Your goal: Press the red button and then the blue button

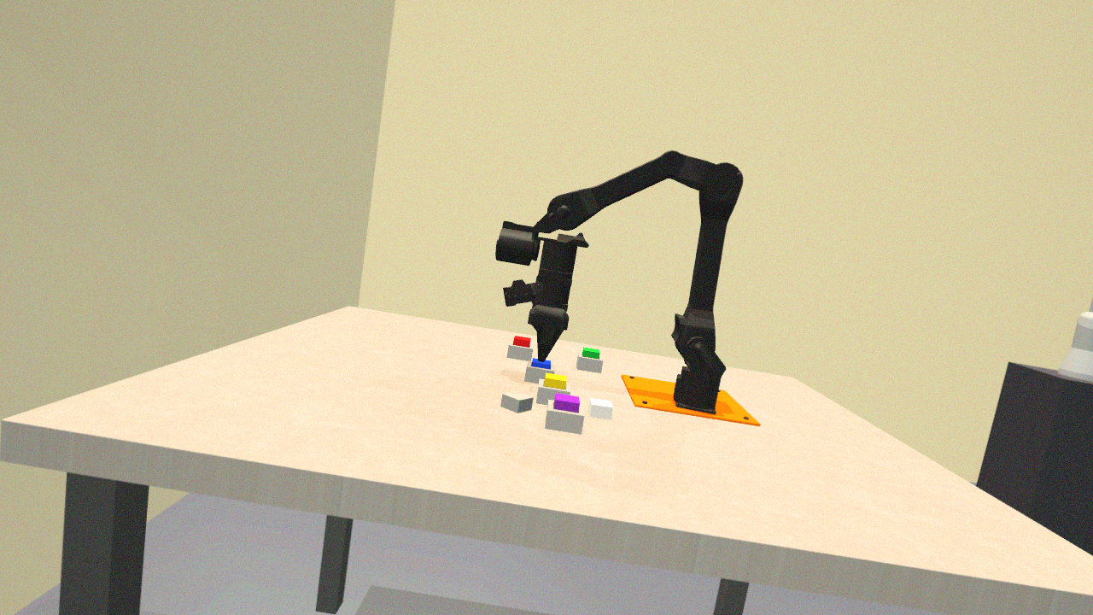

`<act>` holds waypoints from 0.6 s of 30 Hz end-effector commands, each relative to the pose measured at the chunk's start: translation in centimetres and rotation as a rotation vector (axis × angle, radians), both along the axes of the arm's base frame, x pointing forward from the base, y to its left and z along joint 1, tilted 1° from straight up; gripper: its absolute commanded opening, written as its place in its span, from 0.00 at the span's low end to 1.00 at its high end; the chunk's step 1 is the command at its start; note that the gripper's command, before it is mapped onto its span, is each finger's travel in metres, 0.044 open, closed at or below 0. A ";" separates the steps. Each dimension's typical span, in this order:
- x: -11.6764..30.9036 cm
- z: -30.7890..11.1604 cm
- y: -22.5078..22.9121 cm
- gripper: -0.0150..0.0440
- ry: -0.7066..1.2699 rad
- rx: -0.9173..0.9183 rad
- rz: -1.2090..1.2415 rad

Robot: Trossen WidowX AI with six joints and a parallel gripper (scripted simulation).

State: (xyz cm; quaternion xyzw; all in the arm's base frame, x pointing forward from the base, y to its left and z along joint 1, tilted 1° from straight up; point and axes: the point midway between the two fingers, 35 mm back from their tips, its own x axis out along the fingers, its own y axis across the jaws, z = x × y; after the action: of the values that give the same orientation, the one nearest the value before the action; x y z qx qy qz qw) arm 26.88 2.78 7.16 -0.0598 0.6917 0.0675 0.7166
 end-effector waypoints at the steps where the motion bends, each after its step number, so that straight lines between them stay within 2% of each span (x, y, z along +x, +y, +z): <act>1: -0.1 -0.2 -0.1 0.29 0.004 -0.003 -0.004; 15: -0.1 -0.2 -0.1 0.29 0.004 -0.003 -0.004; 18: -0.1 2.0 -0.1 0.29 0.004 -0.002 -0.003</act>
State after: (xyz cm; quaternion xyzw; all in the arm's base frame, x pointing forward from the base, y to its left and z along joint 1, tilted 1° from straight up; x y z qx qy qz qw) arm 26.59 2.76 7.41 -0.0598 0.6978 0.0673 0.7106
